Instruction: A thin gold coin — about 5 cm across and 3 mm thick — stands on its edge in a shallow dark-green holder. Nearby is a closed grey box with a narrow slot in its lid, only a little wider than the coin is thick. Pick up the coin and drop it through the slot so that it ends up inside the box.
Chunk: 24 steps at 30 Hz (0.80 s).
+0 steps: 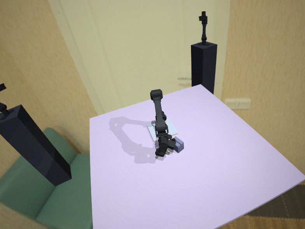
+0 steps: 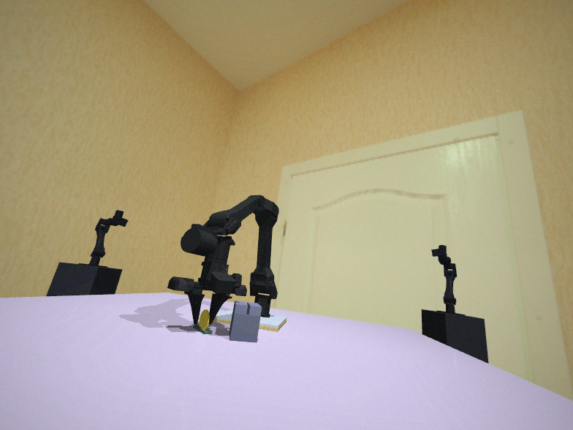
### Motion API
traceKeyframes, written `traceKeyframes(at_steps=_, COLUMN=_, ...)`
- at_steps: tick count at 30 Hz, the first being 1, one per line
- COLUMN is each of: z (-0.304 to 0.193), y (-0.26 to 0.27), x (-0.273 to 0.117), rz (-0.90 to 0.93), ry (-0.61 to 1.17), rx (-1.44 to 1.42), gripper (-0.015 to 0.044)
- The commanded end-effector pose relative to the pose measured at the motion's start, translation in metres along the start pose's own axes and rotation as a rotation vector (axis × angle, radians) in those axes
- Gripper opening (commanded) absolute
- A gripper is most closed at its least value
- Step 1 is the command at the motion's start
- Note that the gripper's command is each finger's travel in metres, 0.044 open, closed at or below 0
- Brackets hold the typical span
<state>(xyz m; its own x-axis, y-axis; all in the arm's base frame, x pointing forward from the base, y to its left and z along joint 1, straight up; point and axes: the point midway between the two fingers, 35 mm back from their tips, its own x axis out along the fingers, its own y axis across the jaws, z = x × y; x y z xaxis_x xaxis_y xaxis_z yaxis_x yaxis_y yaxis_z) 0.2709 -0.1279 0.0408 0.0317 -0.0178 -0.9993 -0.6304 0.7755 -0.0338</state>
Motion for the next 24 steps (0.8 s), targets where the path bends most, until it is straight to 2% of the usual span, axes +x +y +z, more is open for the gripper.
traceKeyframes(at_steps=1, z=-0.002, y=0.002, x=0.006, rz=0.005, ry=0.007, rx=-0.003, gripper=0.0134)
traceKeyframes(at_steps=6, z=-0.002, y=0.002, x=0.006, rz=0.005, ry=0.007, rx=-0.003, gripper=0.0003)
traceKeyframes(at_steps=18, z=-0.002, y=0.002, x=0.005, rz=0.005, ry=0.007, rx=-0.003, gripper=0.0)
traceKeyframes(at_steps=24, z=-0.001, y=0.0, x=-0.008, rz=0.004, ry=0.007, rx=-0.003, gripper=0.0)
